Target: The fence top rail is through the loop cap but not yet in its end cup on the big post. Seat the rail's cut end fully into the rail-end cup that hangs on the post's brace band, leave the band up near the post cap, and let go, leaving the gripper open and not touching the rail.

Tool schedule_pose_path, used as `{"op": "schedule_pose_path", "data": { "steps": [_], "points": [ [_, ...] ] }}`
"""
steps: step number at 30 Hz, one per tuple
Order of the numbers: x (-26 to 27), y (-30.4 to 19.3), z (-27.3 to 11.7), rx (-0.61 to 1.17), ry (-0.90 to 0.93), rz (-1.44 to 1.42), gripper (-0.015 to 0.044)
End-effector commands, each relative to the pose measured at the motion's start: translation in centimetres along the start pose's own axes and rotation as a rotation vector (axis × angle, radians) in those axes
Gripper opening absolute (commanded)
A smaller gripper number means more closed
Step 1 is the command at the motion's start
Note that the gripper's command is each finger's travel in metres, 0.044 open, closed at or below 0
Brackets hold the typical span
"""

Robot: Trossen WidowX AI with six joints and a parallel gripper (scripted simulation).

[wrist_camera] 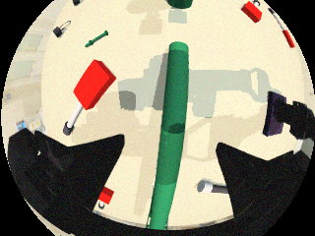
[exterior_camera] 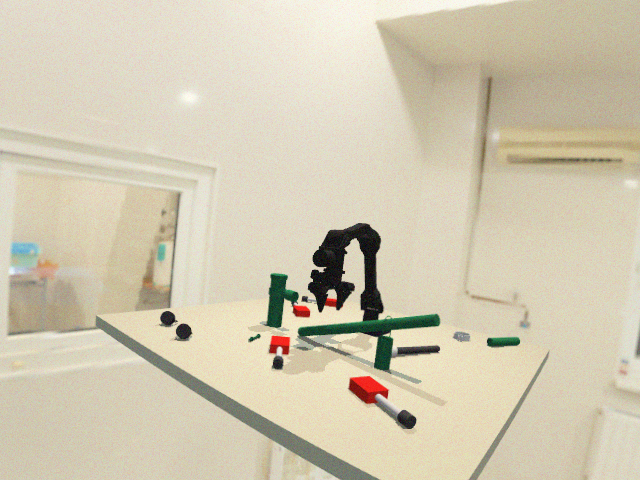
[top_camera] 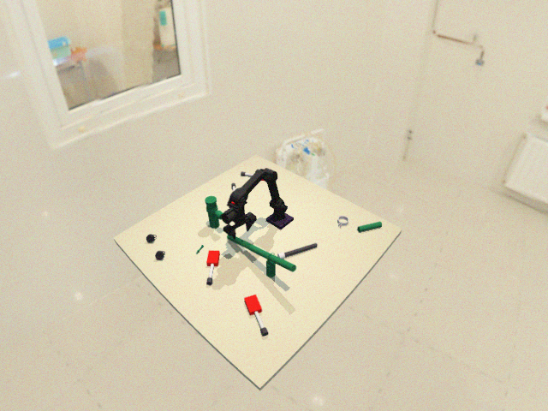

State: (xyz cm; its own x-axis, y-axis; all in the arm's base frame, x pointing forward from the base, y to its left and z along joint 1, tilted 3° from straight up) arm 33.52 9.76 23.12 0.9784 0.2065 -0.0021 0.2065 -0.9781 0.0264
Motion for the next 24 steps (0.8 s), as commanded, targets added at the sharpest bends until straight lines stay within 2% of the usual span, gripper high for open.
{"op": "schedule_pose_path", "data": {
  "steps": [1, 24],
  "points": [
    [-0.2, 0.0, 1.7, 0.004, -0.014, 0.007, 0.0440],
    [-0.1, 0.0, 5.2, 0.004, -0.014, 0.007, 0.0440]
  ]
}}
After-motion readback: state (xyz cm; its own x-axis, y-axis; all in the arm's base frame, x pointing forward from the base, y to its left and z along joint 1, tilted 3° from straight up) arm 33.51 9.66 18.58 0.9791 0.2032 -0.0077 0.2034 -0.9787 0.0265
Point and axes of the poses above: the point midway between the two fingers, 35 mm back from their tips, its own z axis out along the fingers, its own x axis across the jaws, y = z × x, the point moved 10 cm from there along -z, back along the fingers, and after that the axes turned 5 degrees about -z, right-handed, at the moved point
